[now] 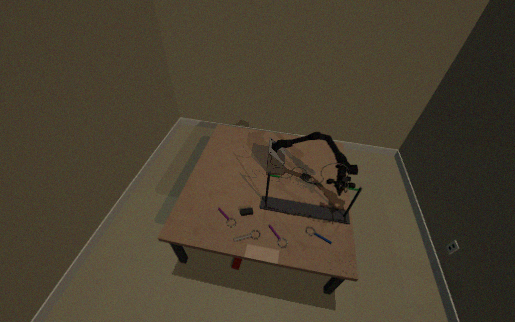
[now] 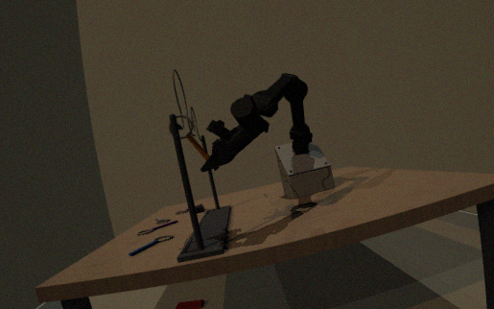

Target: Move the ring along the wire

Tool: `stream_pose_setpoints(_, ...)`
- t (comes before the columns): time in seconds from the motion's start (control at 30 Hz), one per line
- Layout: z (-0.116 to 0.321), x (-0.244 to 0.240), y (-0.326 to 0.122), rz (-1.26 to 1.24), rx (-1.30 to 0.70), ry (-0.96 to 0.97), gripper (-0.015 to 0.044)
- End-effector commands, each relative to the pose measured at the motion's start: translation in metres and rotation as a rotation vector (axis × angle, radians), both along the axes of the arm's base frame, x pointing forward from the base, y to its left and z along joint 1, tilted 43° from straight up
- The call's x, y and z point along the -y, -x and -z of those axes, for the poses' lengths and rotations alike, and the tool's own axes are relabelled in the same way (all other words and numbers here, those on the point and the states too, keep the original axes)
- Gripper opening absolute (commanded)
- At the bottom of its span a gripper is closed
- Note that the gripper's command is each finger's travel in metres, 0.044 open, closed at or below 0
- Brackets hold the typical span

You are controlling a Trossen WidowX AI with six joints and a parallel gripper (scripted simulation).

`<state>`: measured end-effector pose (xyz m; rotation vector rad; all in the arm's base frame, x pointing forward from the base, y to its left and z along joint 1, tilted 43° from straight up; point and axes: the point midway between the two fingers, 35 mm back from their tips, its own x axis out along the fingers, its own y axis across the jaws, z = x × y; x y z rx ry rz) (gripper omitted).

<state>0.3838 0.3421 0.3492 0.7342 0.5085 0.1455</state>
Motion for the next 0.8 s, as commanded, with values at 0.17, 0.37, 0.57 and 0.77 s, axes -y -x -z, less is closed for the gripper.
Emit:
stream_pose_setpoints(0.17, 0.017, 0.015, 0.003, -0.012, -0.019, 0.094, -0.0150)
stream_pose_setpoints(0.37, 0.026, 0.027, 0.004, -0.014, -0.021, 0.182, -0.0150)
stream_pose_setpoints(0.57, 0.036, 0.043, 0.004, -0.017, -0.024, 0.298, -0.0150)
stream_pose_setpoints(0.77, 0.044, 0.062, 0.005, -0.021, -0.026, 0.432, -0.0150)
